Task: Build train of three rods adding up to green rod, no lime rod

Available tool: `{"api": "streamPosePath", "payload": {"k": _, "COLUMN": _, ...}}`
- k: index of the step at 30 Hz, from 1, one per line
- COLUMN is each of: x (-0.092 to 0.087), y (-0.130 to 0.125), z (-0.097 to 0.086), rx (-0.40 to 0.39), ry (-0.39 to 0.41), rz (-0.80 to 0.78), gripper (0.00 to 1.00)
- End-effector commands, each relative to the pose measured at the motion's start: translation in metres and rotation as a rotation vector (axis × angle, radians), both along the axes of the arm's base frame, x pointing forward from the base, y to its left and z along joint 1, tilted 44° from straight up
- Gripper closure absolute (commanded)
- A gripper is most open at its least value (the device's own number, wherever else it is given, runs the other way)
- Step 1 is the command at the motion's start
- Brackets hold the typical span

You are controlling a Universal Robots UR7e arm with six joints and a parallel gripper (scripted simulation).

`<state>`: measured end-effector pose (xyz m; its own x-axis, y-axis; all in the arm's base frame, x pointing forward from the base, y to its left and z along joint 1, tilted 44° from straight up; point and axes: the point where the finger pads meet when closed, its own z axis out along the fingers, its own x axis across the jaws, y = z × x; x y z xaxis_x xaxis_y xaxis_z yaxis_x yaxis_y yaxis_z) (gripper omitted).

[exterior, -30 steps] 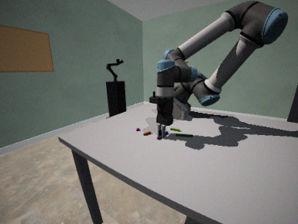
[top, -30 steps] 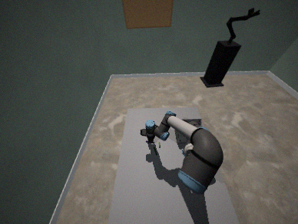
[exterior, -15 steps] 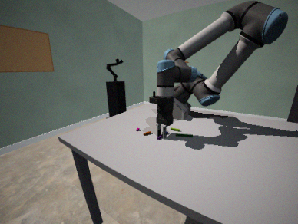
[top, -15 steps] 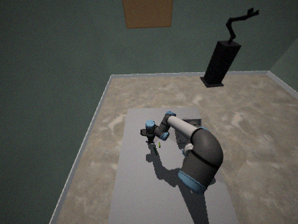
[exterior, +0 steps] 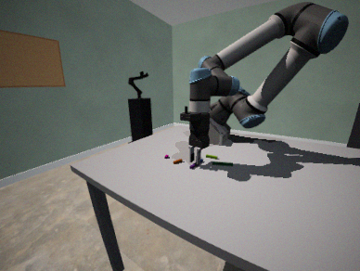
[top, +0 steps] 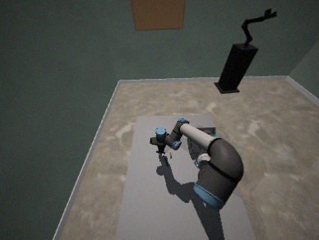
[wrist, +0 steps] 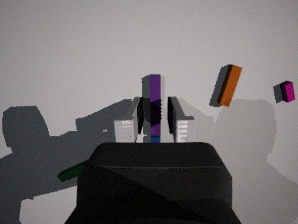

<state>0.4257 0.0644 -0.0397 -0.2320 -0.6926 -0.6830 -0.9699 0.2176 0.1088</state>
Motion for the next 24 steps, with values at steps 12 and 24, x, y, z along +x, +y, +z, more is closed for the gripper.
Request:
{"api": "streamPosePath", "payload": {"k": 12, "x": -0.005, "y": -0.049, "z": 0.051, "rx": -0.001, "ry": -0.001, "rz": -0.001, "gripper": 0.46}}
{"api": "streamPosePath", "payload": {"k": 24, "x": -0.005, "y": -0.052, "z": 0.055, "rx": -0.001, "ry": -0.001, "rz": -0.001, "gripper": 0.0}}
